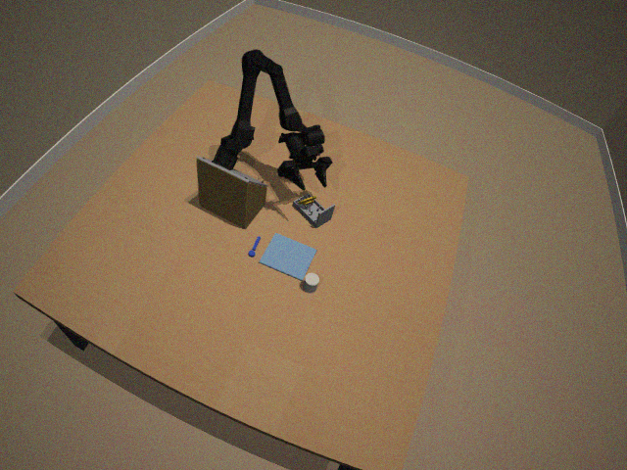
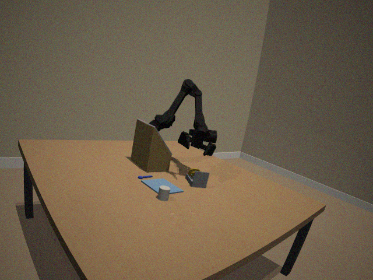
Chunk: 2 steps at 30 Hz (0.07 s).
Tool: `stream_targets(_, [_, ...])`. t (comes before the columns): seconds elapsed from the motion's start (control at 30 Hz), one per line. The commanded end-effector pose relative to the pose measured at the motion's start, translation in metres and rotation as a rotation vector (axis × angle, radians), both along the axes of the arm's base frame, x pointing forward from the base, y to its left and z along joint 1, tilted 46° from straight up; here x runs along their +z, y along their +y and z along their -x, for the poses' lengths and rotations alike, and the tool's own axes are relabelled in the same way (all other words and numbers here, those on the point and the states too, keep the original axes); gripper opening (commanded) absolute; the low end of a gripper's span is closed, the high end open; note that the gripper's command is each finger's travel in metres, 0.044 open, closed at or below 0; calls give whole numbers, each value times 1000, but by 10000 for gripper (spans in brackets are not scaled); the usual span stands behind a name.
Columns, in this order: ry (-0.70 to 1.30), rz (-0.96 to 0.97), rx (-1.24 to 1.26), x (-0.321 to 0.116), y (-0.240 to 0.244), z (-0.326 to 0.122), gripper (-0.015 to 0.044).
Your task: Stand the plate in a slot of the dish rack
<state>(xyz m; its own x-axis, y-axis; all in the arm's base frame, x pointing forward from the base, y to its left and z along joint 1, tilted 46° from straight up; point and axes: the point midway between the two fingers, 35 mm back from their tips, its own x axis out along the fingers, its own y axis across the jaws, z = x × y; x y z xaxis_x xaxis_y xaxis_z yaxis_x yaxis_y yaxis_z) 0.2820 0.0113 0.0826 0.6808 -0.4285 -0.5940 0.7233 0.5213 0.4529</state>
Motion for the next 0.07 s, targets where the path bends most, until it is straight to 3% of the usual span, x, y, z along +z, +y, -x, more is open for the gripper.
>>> stream_targets(0.0, [111, 43, 40, -8, -9, -1, 400])
stream_targets(0.03, [142, 52, 51, -11, -12, -1, 400])
